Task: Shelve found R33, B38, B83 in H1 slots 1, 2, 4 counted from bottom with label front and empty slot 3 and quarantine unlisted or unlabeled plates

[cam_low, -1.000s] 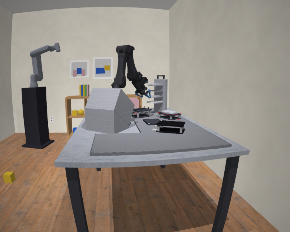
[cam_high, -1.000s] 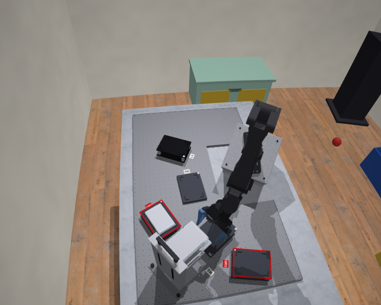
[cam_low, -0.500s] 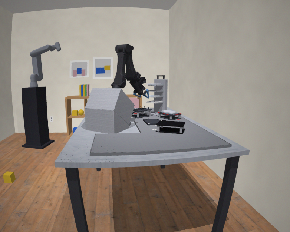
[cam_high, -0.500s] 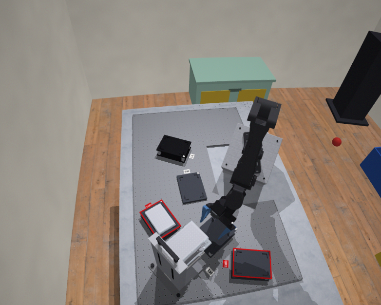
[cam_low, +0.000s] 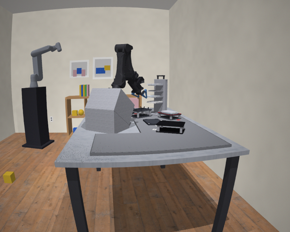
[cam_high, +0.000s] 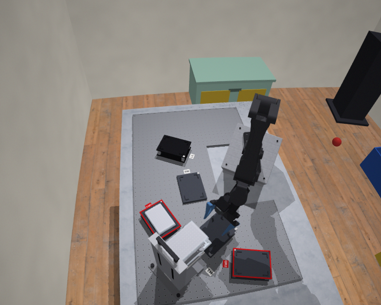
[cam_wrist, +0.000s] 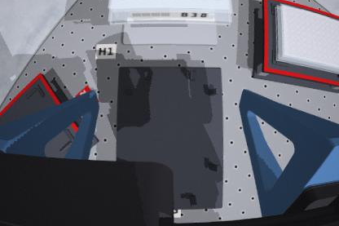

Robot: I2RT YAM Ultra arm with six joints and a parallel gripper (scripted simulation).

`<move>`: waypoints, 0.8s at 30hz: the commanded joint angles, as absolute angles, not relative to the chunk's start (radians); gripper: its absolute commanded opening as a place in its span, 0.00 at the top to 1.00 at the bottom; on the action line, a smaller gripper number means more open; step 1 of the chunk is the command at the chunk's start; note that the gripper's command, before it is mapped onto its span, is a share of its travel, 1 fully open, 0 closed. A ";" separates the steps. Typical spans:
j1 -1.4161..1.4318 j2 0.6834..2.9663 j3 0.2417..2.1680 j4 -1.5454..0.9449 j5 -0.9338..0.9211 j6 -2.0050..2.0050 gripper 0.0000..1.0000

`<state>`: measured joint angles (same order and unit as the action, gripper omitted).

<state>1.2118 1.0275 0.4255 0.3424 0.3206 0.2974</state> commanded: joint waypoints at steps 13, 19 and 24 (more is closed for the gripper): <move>1.276 0.934 0.335 0.367 0.391 0.318 1.00; 1.272 0.954 0.346 0.365 0.391 0.314 1.00; 1.272 0.954 0.346 0.365 0.391 0.314 1.00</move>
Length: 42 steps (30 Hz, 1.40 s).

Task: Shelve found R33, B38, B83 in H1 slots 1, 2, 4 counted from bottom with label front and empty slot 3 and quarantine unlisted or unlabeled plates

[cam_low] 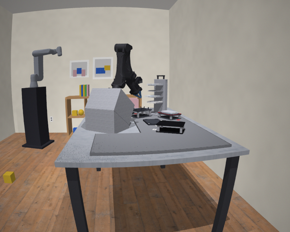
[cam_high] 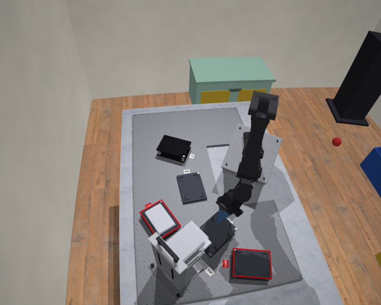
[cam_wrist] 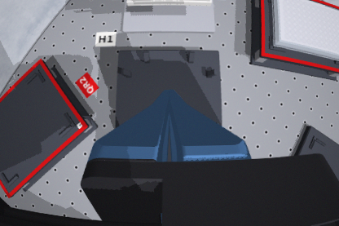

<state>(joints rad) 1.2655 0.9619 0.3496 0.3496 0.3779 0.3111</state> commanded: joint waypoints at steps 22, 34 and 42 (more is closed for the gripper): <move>1.253 0.983 0.378 0.379 0.385 0.311 1.00; 1.234 1.005 0.403 0.377 0.358 0.301 1.00; 1.224 1.018 0.417 0.376 0.348 0.299 1.00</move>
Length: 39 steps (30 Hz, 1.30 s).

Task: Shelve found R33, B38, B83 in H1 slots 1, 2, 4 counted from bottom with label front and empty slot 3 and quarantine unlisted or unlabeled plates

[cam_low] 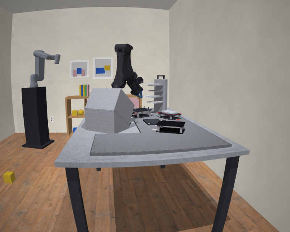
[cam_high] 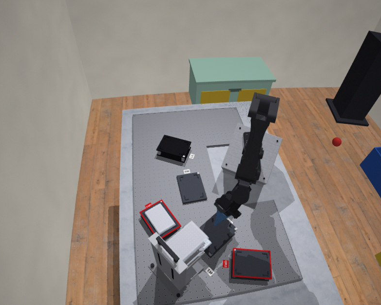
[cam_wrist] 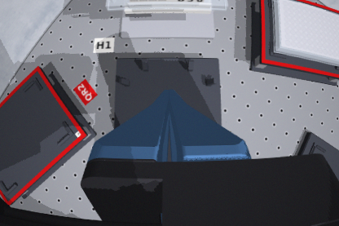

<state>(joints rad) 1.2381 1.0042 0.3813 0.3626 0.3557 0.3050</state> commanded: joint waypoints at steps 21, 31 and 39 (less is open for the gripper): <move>1.194 1.059 0.460 0.373 0.320 0.291 1.00; 1.183 1.076 0.479 0.367 0.308 0.288 1.00; 1.172 1.093 0.497 0.359 0.297 0.286 1.00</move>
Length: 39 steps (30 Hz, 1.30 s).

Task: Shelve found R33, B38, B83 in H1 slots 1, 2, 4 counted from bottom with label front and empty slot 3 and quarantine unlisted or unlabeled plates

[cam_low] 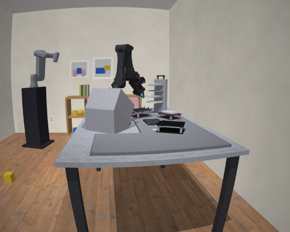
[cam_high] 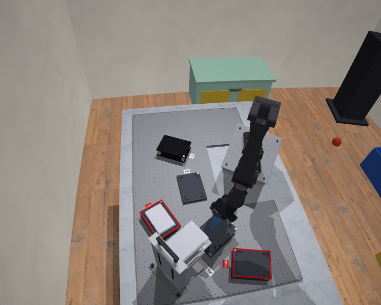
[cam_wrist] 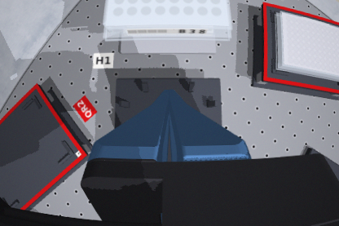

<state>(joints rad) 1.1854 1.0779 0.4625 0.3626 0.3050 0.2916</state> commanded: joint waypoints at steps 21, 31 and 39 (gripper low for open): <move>1.147 1.127 0.543 0.353 0.274 0.280 1.00; 1.137 1.147 0.562 0.348 0.264 0.277 1.00; 1.128 1.162 0.582 0.348 0.255 0.275 1.00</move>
